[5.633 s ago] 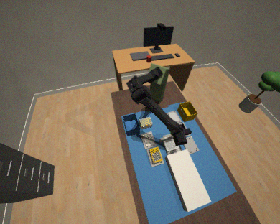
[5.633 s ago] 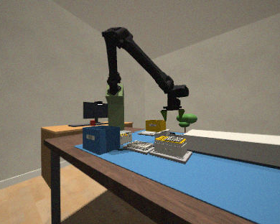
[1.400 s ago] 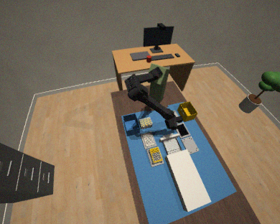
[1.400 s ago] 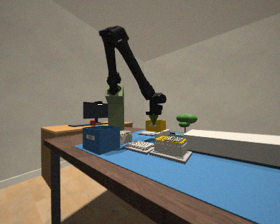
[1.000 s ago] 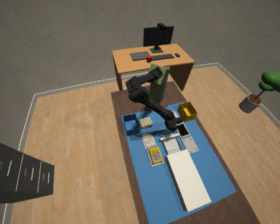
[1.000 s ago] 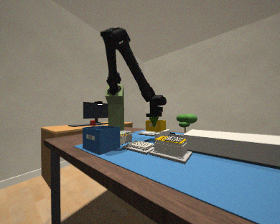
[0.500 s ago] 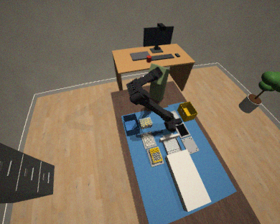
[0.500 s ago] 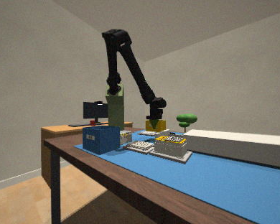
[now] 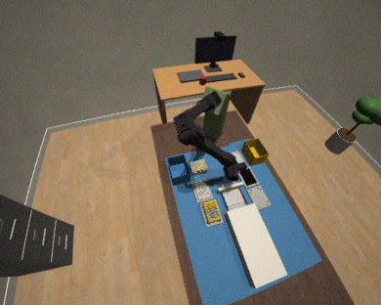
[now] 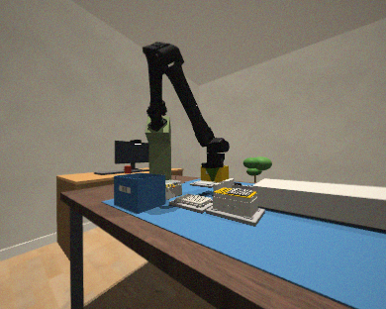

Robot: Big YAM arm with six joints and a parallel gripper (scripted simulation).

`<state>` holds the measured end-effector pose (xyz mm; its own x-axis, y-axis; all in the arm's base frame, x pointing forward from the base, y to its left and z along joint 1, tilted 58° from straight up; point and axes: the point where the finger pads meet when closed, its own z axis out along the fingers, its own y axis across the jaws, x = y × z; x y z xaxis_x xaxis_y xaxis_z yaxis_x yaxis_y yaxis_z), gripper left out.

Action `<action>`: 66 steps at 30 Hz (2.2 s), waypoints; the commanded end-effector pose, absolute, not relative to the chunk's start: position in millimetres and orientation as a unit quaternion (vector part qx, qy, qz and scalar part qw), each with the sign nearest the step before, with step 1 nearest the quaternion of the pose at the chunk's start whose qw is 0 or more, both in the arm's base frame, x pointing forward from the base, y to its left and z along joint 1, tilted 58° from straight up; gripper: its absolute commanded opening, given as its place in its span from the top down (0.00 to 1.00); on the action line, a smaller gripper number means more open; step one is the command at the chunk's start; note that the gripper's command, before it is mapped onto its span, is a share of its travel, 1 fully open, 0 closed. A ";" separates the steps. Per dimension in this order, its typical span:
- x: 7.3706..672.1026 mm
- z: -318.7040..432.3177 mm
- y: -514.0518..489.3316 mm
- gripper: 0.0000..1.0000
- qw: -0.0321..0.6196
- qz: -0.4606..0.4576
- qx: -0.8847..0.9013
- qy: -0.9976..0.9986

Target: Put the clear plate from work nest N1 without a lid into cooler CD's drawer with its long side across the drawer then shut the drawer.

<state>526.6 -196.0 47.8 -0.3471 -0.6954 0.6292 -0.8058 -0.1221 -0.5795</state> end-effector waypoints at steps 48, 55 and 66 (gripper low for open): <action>530.6 21.9 -223.2 1.00 0.068 0.478 0.572 -0.663; 530.6 21.9 -223.2 1.00 0.068 0.478 0.572 -0.663; 533.8 24.0 -223.6 1.00 0.069 0.477 0.572 -0.663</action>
